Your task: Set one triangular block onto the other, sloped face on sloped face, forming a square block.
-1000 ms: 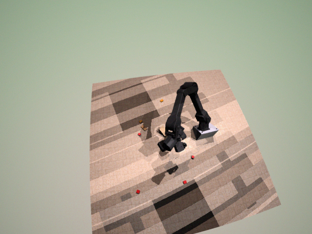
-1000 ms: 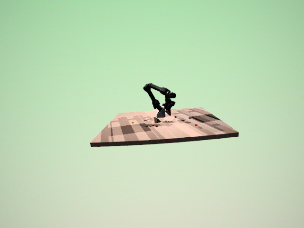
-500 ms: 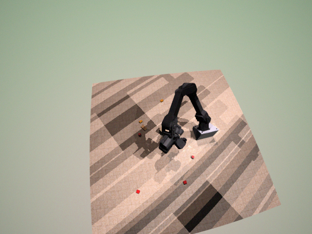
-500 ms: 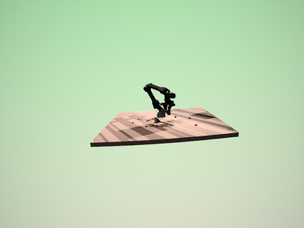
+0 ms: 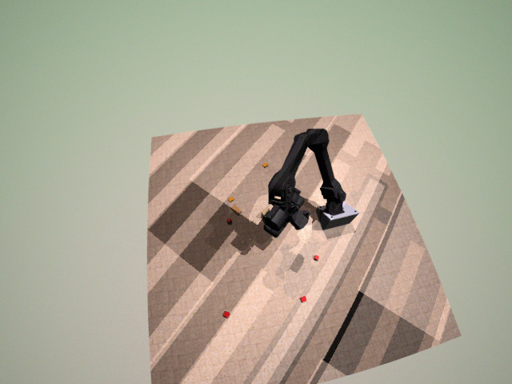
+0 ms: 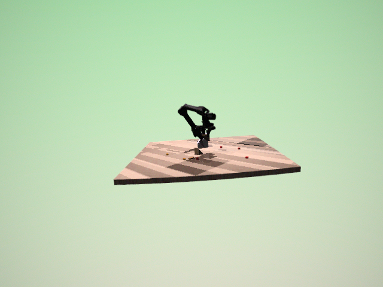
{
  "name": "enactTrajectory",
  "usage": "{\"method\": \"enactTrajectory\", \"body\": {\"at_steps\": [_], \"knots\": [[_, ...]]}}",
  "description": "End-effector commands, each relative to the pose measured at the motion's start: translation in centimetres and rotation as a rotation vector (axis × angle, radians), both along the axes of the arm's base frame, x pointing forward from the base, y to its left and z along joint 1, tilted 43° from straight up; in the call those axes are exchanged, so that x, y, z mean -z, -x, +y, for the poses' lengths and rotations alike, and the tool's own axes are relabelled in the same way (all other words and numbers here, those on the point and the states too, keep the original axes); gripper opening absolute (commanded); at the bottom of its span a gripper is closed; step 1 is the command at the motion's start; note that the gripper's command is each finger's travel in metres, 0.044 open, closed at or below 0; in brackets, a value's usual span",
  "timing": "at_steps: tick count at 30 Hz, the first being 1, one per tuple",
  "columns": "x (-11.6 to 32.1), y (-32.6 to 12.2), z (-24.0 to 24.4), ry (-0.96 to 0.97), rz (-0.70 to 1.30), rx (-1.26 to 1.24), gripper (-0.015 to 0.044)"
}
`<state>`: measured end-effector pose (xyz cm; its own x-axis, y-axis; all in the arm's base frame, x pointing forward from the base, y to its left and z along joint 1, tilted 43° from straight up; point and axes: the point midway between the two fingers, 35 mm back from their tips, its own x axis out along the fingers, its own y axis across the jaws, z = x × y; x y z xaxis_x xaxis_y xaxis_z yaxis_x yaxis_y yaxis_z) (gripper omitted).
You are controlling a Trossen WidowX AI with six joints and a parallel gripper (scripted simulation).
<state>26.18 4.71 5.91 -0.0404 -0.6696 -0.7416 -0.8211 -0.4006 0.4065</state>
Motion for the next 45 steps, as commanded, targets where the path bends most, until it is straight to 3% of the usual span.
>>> {"method": "enactTrajectory", "body": {"at_steps": [1, 10, 27, 45], "knots": [[-1.8, 1.0, -0.2, -0.007, -0.005, 0.005, 0.0], [-3.6, 1.9, -0.9, -0.007, -0.004, 0.005, 0.0], [0.0, 0.7, -7.4, -0.004, -0.007, 0.005, 0.0], [1.6, 0.0, -10.2, -0.001, 0.0, 0.011, 0.0]]}}
